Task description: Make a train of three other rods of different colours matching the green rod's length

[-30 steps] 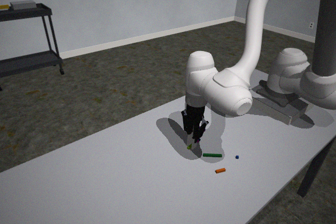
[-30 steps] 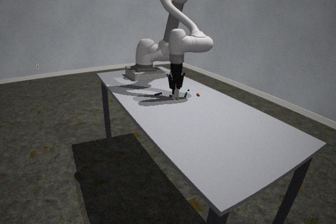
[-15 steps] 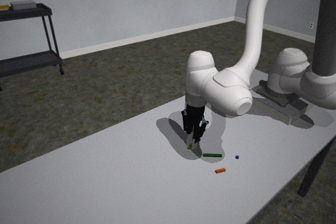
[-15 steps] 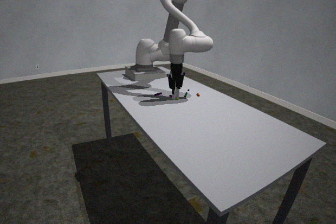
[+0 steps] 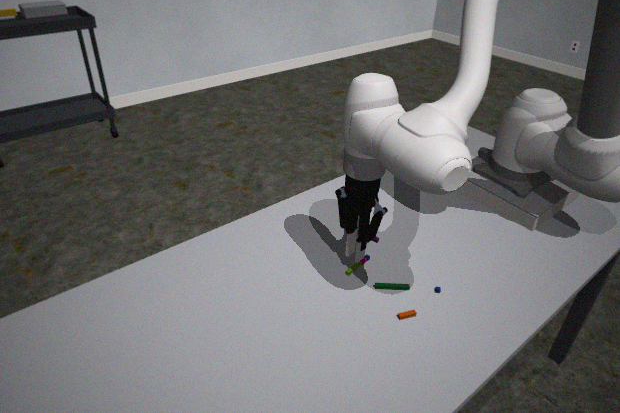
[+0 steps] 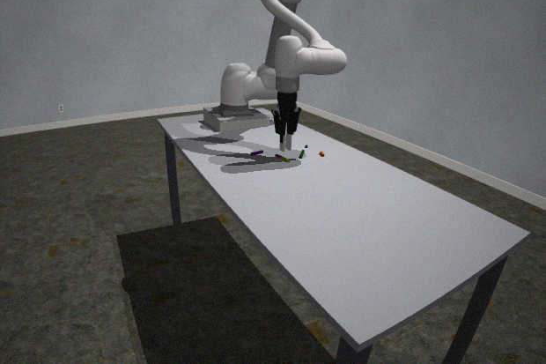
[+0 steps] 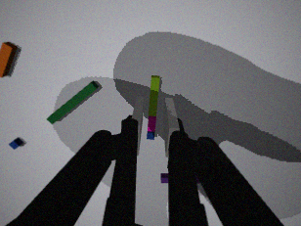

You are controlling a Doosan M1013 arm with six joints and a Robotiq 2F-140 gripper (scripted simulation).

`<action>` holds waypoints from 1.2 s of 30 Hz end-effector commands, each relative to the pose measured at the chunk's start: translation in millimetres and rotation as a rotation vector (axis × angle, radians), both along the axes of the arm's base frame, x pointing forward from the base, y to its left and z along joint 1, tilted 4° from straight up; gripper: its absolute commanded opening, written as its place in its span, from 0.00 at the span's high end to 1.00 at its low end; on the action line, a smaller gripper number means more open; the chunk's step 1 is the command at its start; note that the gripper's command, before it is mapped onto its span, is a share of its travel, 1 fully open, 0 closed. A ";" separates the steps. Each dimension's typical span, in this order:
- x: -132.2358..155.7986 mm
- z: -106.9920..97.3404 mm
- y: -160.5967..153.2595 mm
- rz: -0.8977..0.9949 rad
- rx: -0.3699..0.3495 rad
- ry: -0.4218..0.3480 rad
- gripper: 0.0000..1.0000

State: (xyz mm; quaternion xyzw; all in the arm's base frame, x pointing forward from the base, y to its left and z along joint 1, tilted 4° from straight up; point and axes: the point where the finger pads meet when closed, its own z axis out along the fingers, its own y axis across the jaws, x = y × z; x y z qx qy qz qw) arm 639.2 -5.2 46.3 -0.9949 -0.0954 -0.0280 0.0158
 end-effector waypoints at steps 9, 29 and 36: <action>-2.4 44.4 -1.6 0.000 0.000 0.000 0.85; -2.6 47.9 -1.7 0.000 0.000 0.000 0.00; -2.6 48.1 -1.7 0.000 0.000 0.000 0.00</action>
